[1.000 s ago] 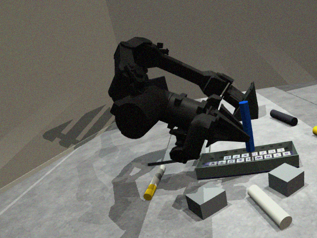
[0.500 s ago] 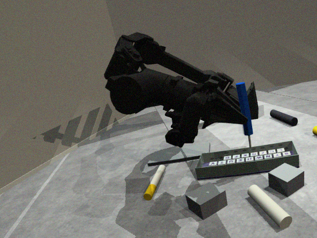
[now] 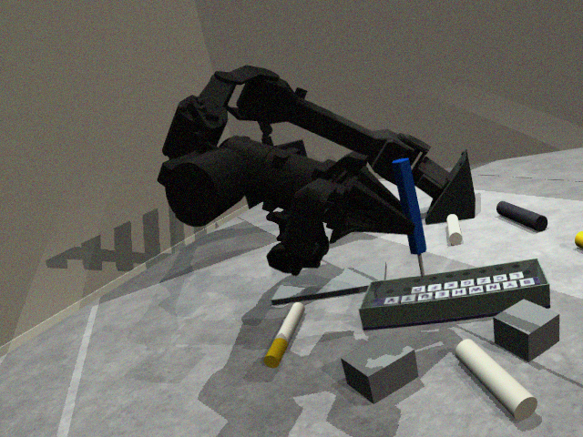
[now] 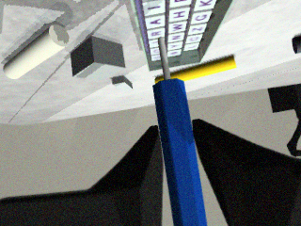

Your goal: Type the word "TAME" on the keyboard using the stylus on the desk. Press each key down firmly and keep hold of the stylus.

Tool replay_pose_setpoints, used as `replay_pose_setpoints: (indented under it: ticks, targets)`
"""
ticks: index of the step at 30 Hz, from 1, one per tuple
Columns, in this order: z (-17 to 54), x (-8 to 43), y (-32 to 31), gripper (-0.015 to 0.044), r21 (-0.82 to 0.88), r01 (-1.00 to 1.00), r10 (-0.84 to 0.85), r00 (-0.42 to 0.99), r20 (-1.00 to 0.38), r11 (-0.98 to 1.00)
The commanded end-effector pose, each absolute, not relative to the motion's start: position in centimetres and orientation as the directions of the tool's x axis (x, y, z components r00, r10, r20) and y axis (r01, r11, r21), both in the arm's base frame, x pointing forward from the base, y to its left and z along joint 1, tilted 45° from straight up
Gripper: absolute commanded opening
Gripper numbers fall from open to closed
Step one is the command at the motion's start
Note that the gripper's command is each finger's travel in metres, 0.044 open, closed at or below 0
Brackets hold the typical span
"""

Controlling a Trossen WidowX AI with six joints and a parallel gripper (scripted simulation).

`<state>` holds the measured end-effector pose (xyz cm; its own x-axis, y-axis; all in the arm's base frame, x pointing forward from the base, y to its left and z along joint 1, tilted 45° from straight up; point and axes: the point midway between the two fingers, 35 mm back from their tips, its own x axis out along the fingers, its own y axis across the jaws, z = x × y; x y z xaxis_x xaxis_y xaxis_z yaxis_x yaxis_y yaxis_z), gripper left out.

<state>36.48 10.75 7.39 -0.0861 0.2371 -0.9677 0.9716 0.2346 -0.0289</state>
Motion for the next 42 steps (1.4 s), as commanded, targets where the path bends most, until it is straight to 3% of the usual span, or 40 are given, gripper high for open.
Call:
replay_pose_setpoints:
  ticks: [1, 17, 20, 21, 42]
  targets:
    - [9.5, 36.9, 9.1, 0.0, -0.019, 0.972, 0.237, -0.076, -0.968, 0.235]
    - [8.7, 37.2, 7.1, 0.0, -0.019, 0.972, 0.237, -0.076, -0.969, 0.234]
    - [8.6, 37.3, 6.9, 0.0079, -0.019, 0.972, 0.236, -0.075, -0.969, 0.234]
    - [8.5, 37.3, 6.9, 0.0081, -0.019, 0.972, 0.236, -0.075, -0.969, 0.234]
    - [7.9, 37.4, 6.2, 0.0081, -0.019, 0.972, 0.236, -0.075, -0.969, 0.234]
